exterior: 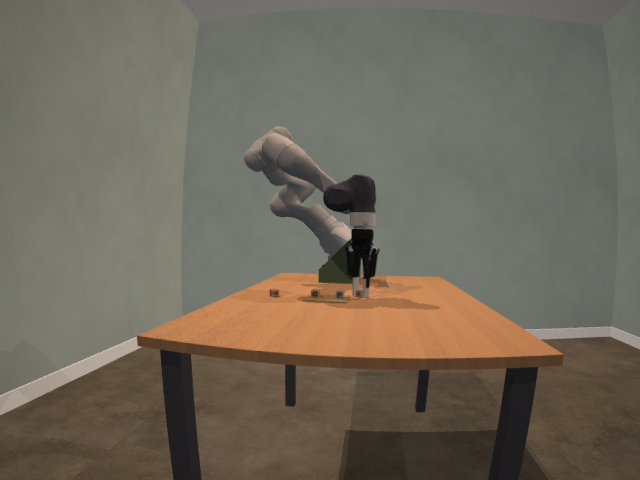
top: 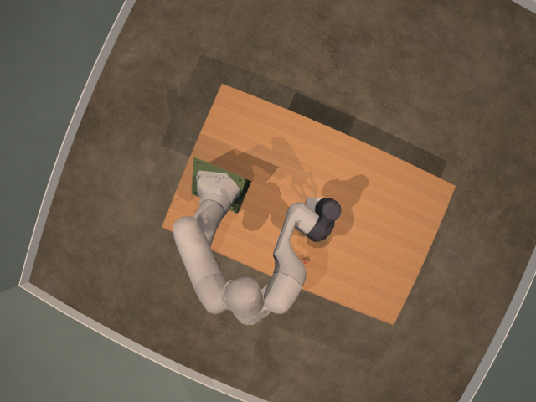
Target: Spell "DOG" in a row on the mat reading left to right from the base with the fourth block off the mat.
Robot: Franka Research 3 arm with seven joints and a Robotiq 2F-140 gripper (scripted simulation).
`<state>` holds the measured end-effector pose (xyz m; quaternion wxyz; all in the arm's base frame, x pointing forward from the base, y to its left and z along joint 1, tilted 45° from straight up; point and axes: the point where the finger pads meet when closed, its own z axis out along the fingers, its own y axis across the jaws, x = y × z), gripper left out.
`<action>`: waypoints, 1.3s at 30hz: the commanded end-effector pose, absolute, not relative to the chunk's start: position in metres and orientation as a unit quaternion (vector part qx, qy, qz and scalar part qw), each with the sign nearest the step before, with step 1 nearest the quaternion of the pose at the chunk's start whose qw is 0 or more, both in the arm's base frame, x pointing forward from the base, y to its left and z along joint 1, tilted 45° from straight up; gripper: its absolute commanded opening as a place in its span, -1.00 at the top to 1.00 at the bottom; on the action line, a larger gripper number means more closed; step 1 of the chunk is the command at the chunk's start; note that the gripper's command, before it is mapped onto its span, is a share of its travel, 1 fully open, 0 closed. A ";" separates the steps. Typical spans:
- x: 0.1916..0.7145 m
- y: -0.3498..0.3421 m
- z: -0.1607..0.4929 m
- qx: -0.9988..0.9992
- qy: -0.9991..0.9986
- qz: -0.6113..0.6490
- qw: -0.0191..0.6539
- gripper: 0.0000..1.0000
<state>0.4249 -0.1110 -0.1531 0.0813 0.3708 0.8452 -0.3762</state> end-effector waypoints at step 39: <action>0.426 -0.111 -0.154 0.373 0.845 -0.375 0.083 0.74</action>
